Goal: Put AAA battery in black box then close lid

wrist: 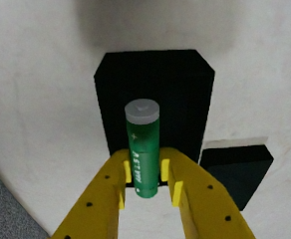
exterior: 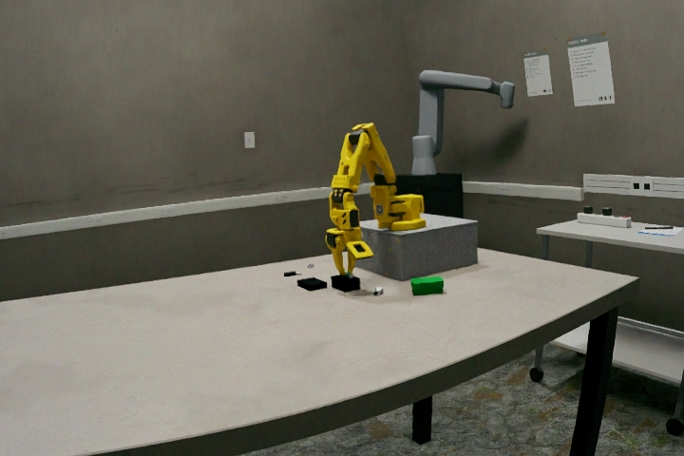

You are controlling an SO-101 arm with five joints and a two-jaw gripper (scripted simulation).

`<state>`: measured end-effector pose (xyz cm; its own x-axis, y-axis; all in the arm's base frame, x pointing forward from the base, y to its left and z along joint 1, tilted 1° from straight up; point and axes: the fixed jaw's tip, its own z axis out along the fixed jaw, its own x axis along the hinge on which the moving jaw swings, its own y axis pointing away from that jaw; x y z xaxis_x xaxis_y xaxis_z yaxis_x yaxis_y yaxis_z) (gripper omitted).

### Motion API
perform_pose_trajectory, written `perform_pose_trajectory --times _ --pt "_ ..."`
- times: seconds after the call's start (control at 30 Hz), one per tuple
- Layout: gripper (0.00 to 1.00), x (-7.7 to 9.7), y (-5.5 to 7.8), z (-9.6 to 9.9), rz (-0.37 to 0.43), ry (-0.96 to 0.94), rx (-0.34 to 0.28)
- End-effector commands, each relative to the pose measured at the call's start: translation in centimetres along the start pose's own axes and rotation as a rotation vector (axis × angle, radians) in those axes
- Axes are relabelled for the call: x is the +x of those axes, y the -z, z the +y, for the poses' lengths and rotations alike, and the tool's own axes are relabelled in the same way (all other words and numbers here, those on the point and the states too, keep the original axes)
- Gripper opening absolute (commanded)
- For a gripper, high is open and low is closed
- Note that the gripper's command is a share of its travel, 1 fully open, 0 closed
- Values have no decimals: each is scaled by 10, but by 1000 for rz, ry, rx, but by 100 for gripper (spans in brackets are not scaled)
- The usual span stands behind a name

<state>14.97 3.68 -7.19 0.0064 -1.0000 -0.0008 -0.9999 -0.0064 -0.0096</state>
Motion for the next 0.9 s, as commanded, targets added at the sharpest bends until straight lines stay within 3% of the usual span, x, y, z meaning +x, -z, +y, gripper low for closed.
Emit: perform_pose_trajectory --times 0.0,0.87 --pt "3 1 -3 -1 -1 -1 0" --pt "3 1 -5 -1 -1 -1 0"
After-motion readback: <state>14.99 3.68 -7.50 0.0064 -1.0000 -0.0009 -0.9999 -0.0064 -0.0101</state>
